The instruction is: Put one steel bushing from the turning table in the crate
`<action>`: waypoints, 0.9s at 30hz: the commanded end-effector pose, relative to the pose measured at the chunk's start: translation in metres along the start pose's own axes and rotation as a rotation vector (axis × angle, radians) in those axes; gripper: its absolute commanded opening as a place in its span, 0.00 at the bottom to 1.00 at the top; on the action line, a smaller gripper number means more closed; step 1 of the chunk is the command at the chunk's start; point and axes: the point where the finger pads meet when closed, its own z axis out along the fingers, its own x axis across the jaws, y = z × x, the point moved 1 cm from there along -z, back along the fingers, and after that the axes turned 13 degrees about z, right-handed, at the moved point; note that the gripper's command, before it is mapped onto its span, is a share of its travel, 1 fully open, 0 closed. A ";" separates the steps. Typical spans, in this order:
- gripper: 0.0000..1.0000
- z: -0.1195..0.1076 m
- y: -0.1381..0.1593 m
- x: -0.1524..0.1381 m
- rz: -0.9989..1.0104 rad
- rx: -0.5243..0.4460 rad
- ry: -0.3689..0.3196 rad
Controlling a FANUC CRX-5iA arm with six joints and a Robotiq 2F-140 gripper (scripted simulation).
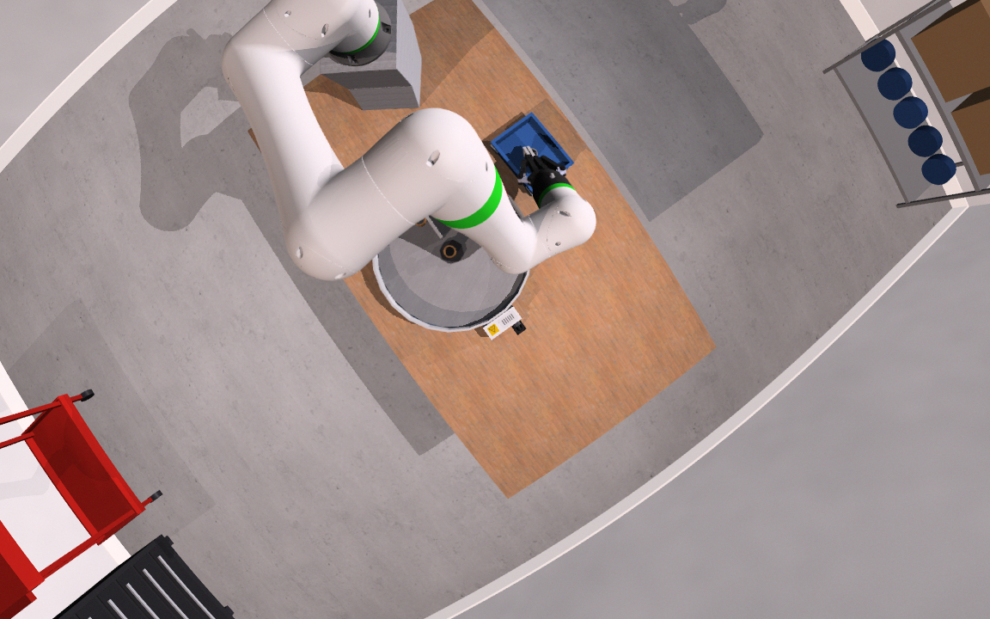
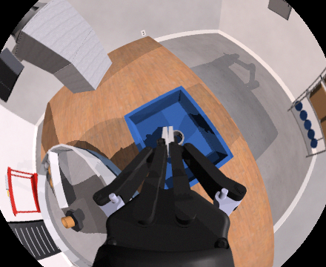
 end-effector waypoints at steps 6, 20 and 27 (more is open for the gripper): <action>0.00 0.000 0.000 0.000 0.000 0.000 0.000; 0.07 0.000 0.000 0.000 0.000 0.000 0.000; 0.07 0.000 0.000 0.000 0.000 0.000 0.000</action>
